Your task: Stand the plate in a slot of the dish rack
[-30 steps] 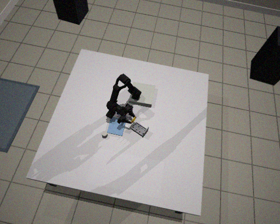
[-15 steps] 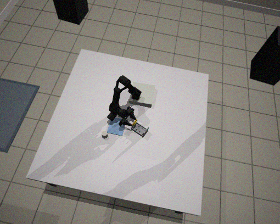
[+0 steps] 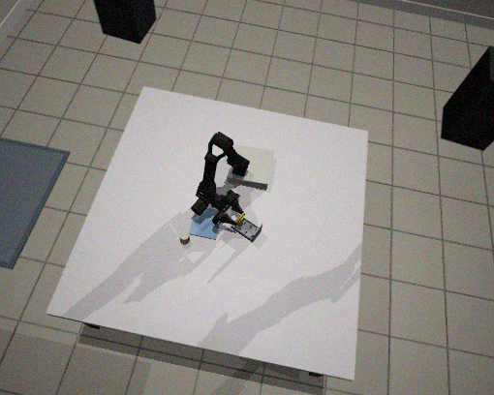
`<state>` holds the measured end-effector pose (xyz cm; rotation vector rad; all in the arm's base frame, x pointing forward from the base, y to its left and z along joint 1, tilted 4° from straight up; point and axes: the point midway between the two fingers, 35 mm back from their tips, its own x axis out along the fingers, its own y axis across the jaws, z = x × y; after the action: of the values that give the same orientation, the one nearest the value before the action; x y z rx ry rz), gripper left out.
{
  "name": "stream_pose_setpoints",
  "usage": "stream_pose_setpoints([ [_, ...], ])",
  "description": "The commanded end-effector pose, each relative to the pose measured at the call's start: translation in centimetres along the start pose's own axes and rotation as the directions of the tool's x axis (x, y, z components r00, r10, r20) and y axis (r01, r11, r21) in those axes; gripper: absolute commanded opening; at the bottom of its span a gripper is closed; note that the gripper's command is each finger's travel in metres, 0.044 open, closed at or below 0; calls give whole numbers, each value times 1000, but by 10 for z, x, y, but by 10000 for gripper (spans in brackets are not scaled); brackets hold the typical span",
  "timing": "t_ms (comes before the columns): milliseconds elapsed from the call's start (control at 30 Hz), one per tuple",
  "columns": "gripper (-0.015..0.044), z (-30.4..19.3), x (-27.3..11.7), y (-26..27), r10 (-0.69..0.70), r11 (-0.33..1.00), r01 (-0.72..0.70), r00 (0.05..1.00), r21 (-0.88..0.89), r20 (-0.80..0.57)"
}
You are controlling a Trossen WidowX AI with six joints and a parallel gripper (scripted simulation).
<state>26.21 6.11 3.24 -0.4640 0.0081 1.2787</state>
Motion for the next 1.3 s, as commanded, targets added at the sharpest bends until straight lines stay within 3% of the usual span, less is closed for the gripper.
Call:
stream_pose_setpoints([
  [0, 0, 3, 5, 1, -1, 1000, 1, 1000, 1, 4],
  [1033, 0, -10, 16, 4, -4, 1000, 4, 1000, -8, 1],
  [1267, 184, -10, 16, 4, -4, 1000, 4, 1000, -8, 1],
])
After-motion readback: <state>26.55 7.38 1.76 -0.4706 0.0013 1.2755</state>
